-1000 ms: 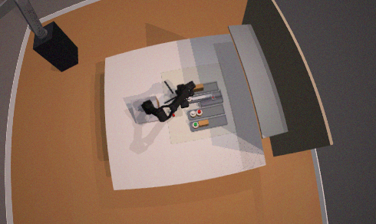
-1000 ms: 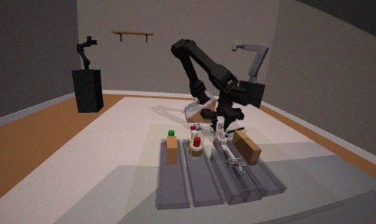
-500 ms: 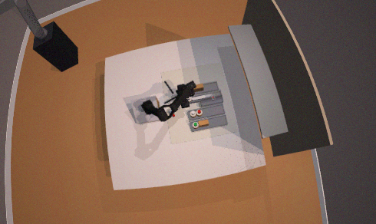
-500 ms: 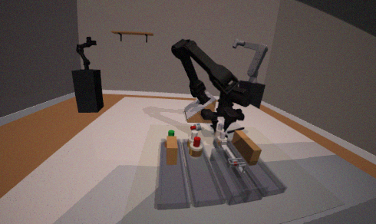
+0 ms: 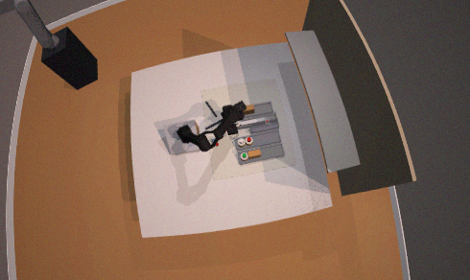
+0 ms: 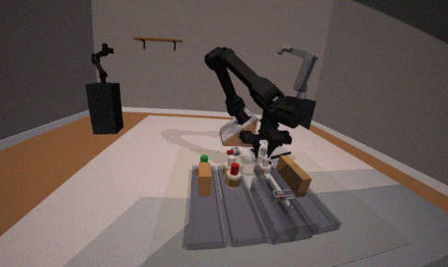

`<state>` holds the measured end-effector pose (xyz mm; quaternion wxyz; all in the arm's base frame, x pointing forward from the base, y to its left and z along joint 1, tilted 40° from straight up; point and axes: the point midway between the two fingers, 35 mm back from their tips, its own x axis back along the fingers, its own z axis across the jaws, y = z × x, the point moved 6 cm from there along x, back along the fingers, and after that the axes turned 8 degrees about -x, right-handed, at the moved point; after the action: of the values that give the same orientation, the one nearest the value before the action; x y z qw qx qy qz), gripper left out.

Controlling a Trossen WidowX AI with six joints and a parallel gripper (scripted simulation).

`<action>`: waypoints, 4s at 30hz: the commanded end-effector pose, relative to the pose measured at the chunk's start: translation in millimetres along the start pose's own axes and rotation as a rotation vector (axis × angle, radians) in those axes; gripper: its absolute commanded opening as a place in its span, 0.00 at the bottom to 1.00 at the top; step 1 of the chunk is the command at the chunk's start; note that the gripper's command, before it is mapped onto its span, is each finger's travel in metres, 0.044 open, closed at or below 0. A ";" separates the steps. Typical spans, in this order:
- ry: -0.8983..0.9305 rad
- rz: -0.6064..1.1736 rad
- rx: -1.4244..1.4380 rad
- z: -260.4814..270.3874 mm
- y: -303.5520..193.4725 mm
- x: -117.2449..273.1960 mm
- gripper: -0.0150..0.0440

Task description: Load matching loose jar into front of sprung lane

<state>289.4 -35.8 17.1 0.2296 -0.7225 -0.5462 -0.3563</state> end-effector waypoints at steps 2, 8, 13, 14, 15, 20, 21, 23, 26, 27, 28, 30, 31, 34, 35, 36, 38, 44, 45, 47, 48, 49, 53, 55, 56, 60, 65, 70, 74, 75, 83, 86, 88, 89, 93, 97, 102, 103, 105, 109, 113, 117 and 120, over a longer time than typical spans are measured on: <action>0.004 -0.022 -0.014 0.9 9.7 2.4 0.25; 0.004 -0.022 -0.014 1.3 12.6 2.5 0.25; 0.004 -0.022 -0.014 1.6 14.9 2.7 0.25; 0.004 -0.022 -0.014 1.6 15.4 2.7 0.25; 0.004 -0.022 -0.014 1.7 15.8 2.8 0.25; 0.004 -0.023 -0.014 1.9 18.2 3.0 0.25; 0.004 -0.023 -0.014 2.0 18.7 3.1 0.25; 0.004 -0.023 -0.014 2.1 19.6 3.2 0.25; 0.004 -0.023 -0.014 2.2 21.0 3.3 0.25; 0.004 -0.023 -0.014 2.3 21.5 3.3 0.25; 0.004 -0.023 -0.014 2.4 21.9 3.4 0.25; 0.004 -0.023 -0.015 2.5 22.9 3.6 0.25; 0.004 -0.023 -0.015 2.5 23.3 3.7 0.25; 0.004 -0.023 -0.015 2.6 24.7 3.9 0.25; 0.004 -0.023 -0.015 2.7 25.2 4.0 0.25; 0.004 -0.023 -0.015 2.7 25.6 4.1 0.25; 0.004 -0.023 -0.015 2.7 26.6 4.3 0.25; 0.004 -0.023 -0.015 2.9 29.4 4.9 0.25; 0.004 -0.023 -0.015 2.9 29.8 5.0 0.25; 0.004 -0.023 -0.015 2.9 30.8 5.2 0.25; 0.004 -0.023 -0.015 3.0 31.2 5.3 0.25; 0.004 -0.023 -0.015 3.0 31.7 5.4 0.25; 0.004 -0.023 -0.015 3.1 33.4 6.1 0.25; 0.004 -0.023 -0.015 3.1 34.3 6.4 0.25; 0.004 -0.023 -0.015 3.1 34.8 6.6 0.25; 0.004 -0.023 -0.015 3.2 36.5 7.3 0.25; 0.004 -0.023 -0.015 3.3 38.7 8.1 0.25; 0.004 -0.023 -0.015 3.3 40.9 8.9 0.25; 0.004 -0.024 -0.015 3.4 42.5 9.6 0.25; 0.004 -0.024 -0.015 3.4 42.6 9.5 0.25; 0.004 -0.024 -0.015 3.4 42.9 8.6 0.25; 0.004 -0.024 -0.015 3.4 42.9 8.6 0.25; 0.004 -0.024 -0.015 3.4 42.9 8.6 0.25; 0.004 -0.024 -0.015 3.4 42.9 8.6 0.25; 0.004 -0.024 -0.015 3.4 42.9 8.6 0.25; 0.004 -0.024 -0.015 3.4 42.9 8.2 0.25; 0.004 -0.024 -0.015 3.4 42.9 7.0 0.25; 0.004 -0.024 -0.015 3.4 42.9 6.9 0.25; 0.004 -0.024 -0.015 3.4 42.9 6.9 0.25; 0.004 -0.024 -0.015 3.4 42.9 6.9 0.25; 0.004 -0.024 -0.015 3.4 42.9 6.9 0.25; 0.004 -0.024 -0.015 3.4 42.9 6.9 0.25; 0.004 -0.024 -0.015 3.4 43.0 6.9 0.25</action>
<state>326.9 -41.5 20.6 0.2295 -0.7215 -0.5457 -0.3591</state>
